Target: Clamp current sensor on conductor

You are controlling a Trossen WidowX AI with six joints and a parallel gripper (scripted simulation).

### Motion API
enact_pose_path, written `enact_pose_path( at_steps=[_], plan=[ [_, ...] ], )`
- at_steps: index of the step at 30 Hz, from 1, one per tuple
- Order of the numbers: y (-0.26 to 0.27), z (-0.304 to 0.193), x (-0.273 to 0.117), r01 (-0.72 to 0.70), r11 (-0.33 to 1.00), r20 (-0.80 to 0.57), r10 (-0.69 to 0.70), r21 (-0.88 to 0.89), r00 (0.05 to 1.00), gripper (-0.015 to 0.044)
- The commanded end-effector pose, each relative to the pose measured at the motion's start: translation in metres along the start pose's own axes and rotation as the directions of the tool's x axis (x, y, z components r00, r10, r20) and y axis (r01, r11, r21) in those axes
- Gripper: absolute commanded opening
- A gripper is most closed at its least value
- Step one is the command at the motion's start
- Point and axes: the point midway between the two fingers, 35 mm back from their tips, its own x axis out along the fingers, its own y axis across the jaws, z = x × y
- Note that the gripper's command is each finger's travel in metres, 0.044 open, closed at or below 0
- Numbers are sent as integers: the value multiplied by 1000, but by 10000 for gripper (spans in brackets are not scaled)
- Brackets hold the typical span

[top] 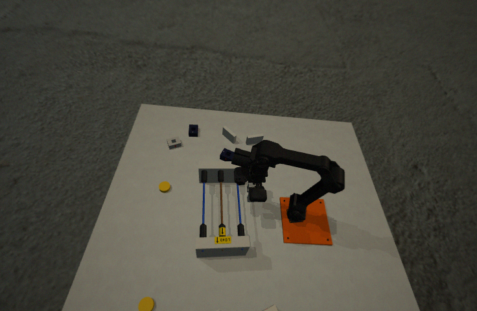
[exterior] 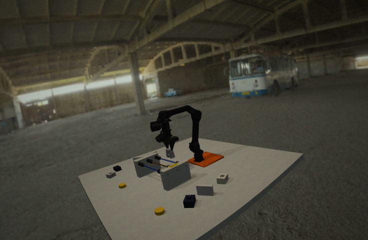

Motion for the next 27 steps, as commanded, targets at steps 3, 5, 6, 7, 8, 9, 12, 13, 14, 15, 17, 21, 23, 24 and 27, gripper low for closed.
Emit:
enact_pose_path(
  at_steps=[3,5,6,7,8,9,12,13,14,15,17,21,23,24,27],
  plan=[
    [1,0,-5,-9,994,24,6,111,1000,0],
    [1,0,-6,-14,983,36,8,181,999,0],
    [1,0,-7,-17,976,42,8,216,999,0],
    [1,0,-7,-21,968,48,9,251,999,0],
    [1,0,-7,-24,958,54,9,285,999,0],
    [1,0,-8,-29,947,60,10,319,998,0],
    [1,0,-9,-43,907,78,11,418,997,0],
    [1,0,-10,-49,892,84,12,450,996,0],
    [1,0,-10,-54,875,90,12,481,996,0],
    [1,0,-11,-60,857,96,13,512,995,0],
    [1,0,-11,-73,818,108,13,571,994,0],
    [1,0,-13,-101,727,132,15,679,991,0],
    [1,0,-14,-117,676,144,15,727,989,0],
    [1,0,-15,-124,650,150,16,750,989,0],
    [0,5,-15,-130,628,155,15,767,988,0]
  ],
)
